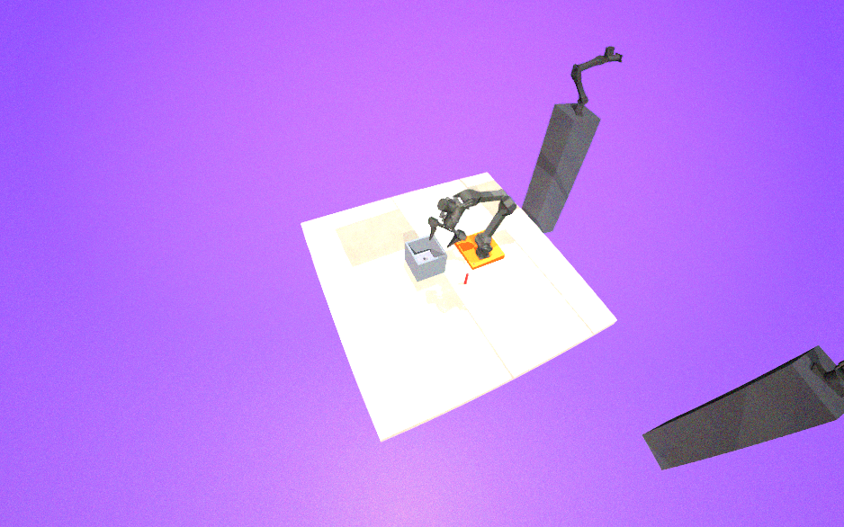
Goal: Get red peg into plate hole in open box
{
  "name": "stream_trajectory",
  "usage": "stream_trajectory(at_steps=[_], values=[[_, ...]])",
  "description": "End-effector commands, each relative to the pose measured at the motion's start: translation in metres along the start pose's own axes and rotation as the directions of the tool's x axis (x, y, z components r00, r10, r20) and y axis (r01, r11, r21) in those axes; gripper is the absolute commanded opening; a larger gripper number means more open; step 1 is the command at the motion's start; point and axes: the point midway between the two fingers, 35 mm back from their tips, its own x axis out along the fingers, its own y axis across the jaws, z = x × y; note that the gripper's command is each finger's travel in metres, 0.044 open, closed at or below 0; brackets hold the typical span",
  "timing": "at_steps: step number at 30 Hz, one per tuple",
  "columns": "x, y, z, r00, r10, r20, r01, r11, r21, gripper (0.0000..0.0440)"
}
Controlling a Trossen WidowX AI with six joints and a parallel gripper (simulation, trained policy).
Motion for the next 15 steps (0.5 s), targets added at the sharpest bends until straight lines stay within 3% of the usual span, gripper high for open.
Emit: stream_trajectory(at_steps=[1, 15], values=[[0.013, -0.022, -0.006, 0.995, -0.1, -0.012, 0.099, 0.995, -0.032, 0.0438], [0.045, -0.103, -0.018, 0.911, -0.411, 0.037, 0.41, 0.892, -0.192, 0.0439]])
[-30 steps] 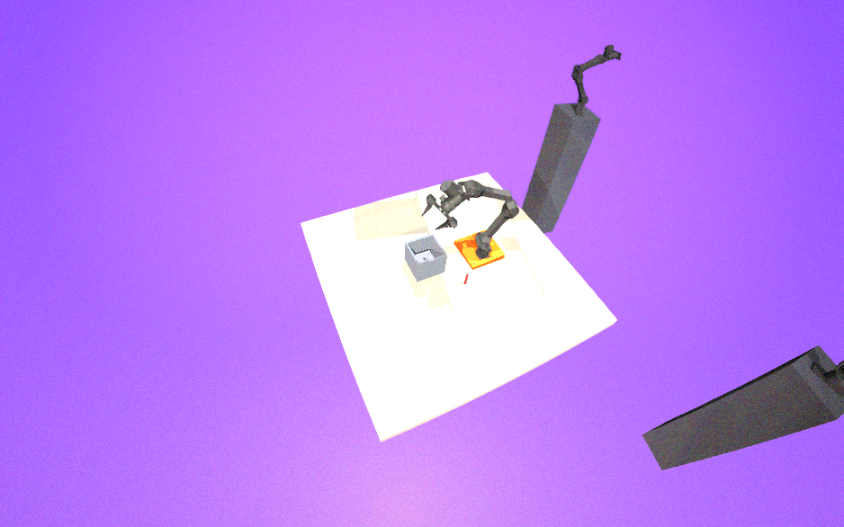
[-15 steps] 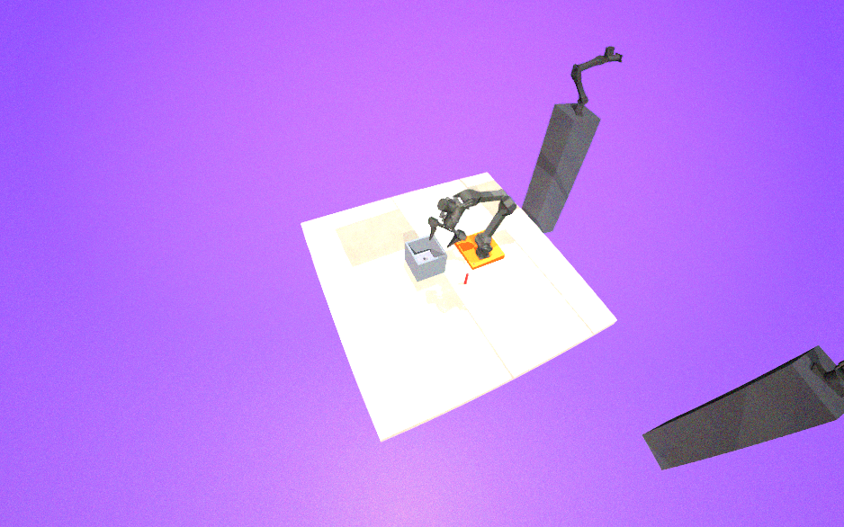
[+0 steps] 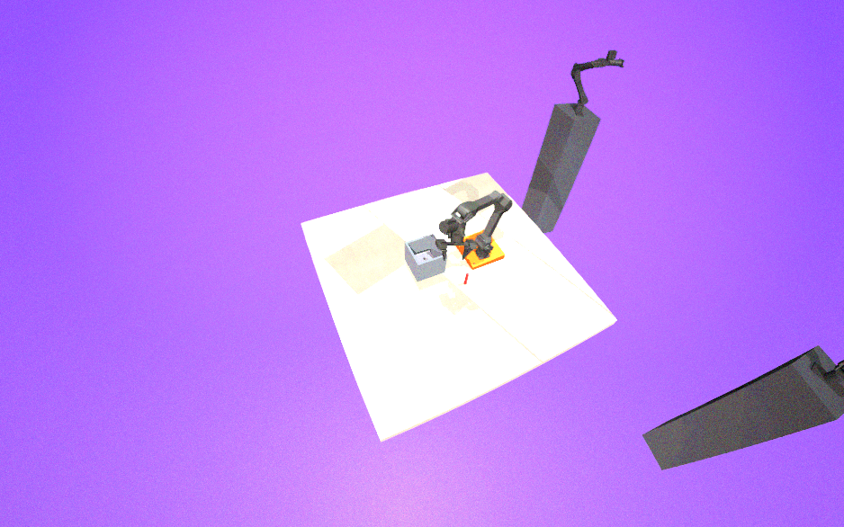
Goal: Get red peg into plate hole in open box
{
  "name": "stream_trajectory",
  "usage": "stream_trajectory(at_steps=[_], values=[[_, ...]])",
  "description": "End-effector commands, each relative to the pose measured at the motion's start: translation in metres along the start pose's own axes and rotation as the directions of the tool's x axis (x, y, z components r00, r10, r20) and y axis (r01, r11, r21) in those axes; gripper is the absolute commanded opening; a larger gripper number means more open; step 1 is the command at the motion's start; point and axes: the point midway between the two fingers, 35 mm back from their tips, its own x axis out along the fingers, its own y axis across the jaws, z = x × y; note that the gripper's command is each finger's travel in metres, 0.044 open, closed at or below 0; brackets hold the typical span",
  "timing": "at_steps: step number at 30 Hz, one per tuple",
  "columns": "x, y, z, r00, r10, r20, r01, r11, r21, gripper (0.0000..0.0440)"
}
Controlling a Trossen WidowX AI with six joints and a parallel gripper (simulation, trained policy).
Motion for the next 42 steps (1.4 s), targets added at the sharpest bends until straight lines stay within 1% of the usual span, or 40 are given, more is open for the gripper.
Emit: stream_trajectory(at_steps=[1, 9, 19, 32, 42], values=[[0.015, -0.018, -0.002, 0.996, -0.089, 0.016, 0.09, 0.995, -0.044, 0.044], [0.038, -0.05, -0.002, 0.973, -0.22, 0.071, 0.228, 0.965, -0.129, 0.044], [0.058, -0.078, 0.004, 0.939, -0.319, 0.133, 0.34, 0.918, -0.203, 0.044], [0.091, -0.101, 0.021, 0.903, -0.401, 0.153, 0.428, 0.874, -0.23, 0.044], [0.118, -0.111, 0.035, 0.891, -0.421, 0.173, 0.452, 0.861, -0.233, 0.0439]])
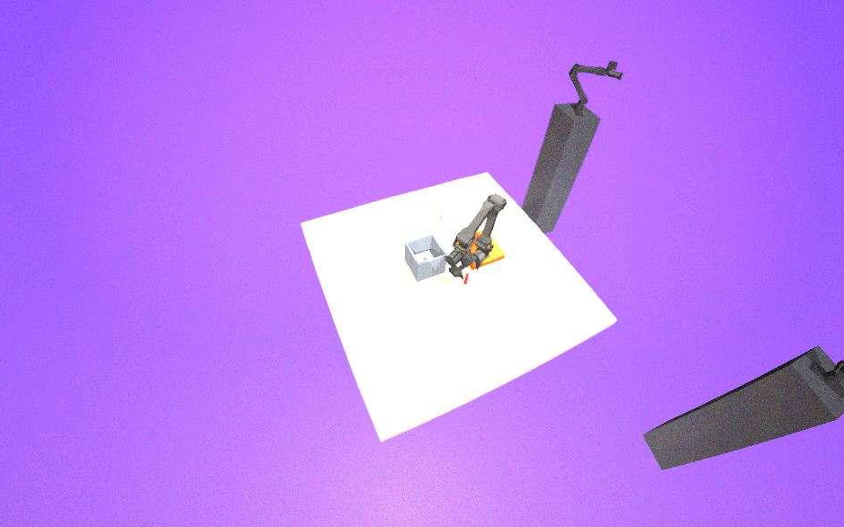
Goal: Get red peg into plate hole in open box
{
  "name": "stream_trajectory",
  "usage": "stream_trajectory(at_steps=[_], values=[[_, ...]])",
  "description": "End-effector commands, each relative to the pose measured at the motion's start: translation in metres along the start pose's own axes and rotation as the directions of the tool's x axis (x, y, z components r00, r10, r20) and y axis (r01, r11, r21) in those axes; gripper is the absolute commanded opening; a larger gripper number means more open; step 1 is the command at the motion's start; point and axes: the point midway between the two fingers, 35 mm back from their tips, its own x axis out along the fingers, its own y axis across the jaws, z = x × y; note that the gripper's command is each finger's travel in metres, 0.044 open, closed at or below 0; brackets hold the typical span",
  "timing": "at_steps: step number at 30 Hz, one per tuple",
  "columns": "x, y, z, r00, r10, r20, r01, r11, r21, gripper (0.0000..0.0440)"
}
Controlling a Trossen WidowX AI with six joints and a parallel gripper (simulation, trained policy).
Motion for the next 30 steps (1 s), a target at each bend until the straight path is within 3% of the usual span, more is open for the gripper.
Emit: stream_trajectory(at_steps=[1, 6, 20, 30], values=[[0.012, -0.001, 0.005, 1.0, -0.011, 0.012, 0.011, 1.0, -0.005, 0.0436], [0.024, 0.002, 0.009, 1.0, -0.003, 0.023, 0.004, 1.0, -0.019, 0.0371], [0.031, 0.014, 0.008, 1.0, 0.003, 0.025, 0.0, 0.995, -0.102, 0.0014], [0.001, 0.025, -0.012, 0.991, 0.111, -0.08, -0.122, 0.982, -0.147, 0.0]])
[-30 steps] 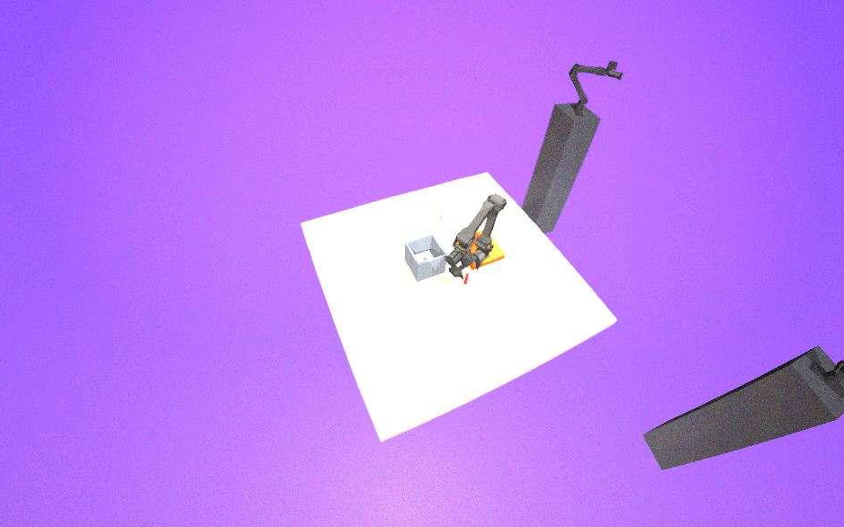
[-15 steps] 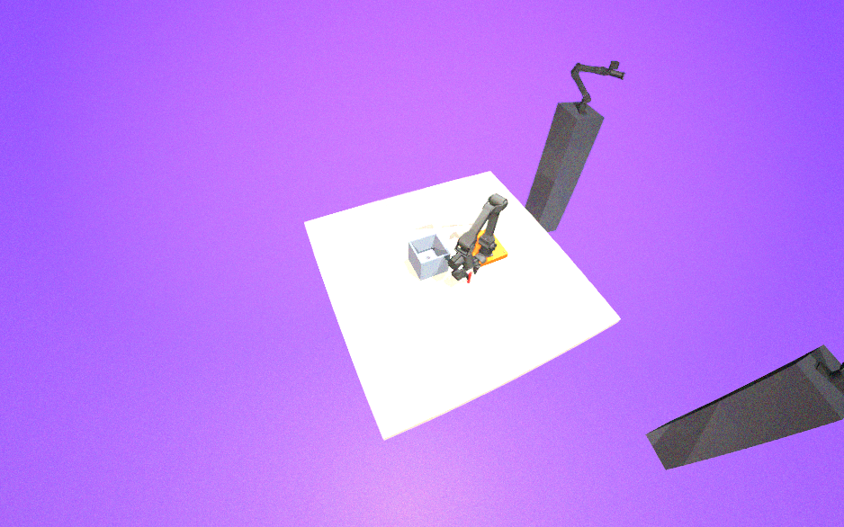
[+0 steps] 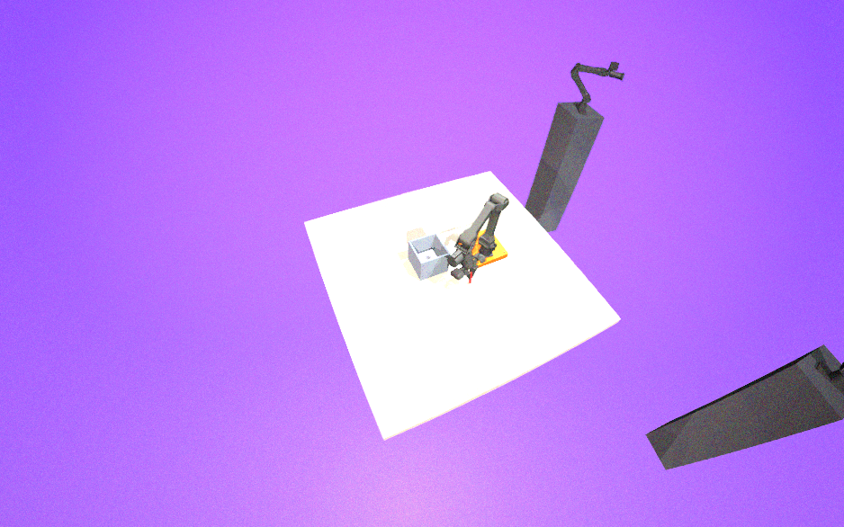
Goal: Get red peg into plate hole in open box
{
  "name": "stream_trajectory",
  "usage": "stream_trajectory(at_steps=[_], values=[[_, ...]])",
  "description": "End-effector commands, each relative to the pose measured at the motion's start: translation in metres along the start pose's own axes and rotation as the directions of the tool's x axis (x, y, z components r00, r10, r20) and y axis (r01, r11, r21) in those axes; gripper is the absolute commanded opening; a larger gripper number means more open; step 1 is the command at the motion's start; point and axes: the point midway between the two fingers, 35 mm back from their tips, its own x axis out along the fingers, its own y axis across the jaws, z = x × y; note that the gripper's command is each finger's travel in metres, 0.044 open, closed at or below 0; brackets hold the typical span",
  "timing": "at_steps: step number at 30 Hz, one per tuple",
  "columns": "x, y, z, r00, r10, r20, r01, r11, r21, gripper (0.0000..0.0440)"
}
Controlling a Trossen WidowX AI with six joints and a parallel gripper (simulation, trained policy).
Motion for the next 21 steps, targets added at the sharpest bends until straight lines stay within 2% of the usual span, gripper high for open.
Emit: stream_trajectory(at_steps=[1, 11, 21], values=[[-0.014, 0.007, -0.008, 0.998, 0.057, -0.036, -0.058, 0.998, -0.029, 0.0], [-0.062, 0.019, -0.018, 0.978, 0.193, -0.075, -0.2, 0.974, -0.106, 0.0], [-0.119, 0.024, -0.009, 0.941, 0.336, -0.026, -0.336, 0.927, -0.166, 0.0]])
